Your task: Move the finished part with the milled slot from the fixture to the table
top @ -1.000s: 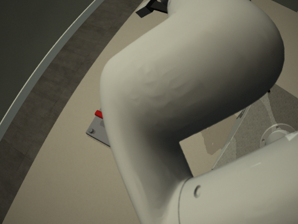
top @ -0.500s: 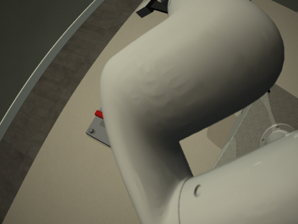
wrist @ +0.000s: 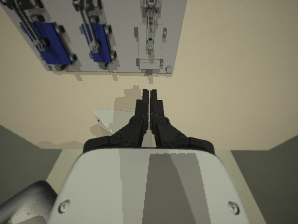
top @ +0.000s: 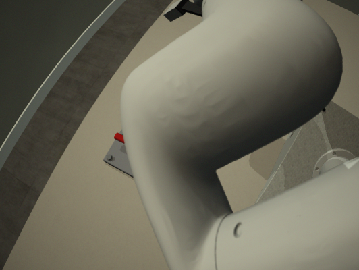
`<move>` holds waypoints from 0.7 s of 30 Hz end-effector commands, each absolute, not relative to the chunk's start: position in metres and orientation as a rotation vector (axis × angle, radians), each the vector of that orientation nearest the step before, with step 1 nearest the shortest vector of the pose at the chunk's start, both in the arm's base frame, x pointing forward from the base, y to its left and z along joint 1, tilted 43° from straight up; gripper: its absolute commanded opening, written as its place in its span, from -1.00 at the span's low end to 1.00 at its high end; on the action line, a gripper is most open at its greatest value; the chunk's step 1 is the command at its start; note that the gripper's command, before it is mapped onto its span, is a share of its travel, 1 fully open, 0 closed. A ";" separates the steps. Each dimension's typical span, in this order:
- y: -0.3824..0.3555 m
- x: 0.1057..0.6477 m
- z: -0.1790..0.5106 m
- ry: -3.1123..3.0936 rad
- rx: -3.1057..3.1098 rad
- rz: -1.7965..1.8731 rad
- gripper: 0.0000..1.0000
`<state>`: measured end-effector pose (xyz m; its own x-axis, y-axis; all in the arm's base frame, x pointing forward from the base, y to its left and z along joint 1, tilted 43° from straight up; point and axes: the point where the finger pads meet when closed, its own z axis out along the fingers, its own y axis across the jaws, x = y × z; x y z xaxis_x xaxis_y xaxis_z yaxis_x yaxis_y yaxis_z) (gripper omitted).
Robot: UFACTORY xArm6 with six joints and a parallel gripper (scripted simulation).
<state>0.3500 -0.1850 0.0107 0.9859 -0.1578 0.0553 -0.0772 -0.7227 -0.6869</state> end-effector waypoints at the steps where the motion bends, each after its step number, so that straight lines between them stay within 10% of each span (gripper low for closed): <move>1: -0.187 0.351 0.012 0.163 -2.383 -0.145 -1.00; 16: -0.187 0.351 0.012 0.163 -2.383 -0.145 -1.00; 17: -0.187 0.351 0.012 0.163 -2.383 -0.145 1.00; 21: -0.187 0.351 0.012 0.163 -2.383 -0.145 1.00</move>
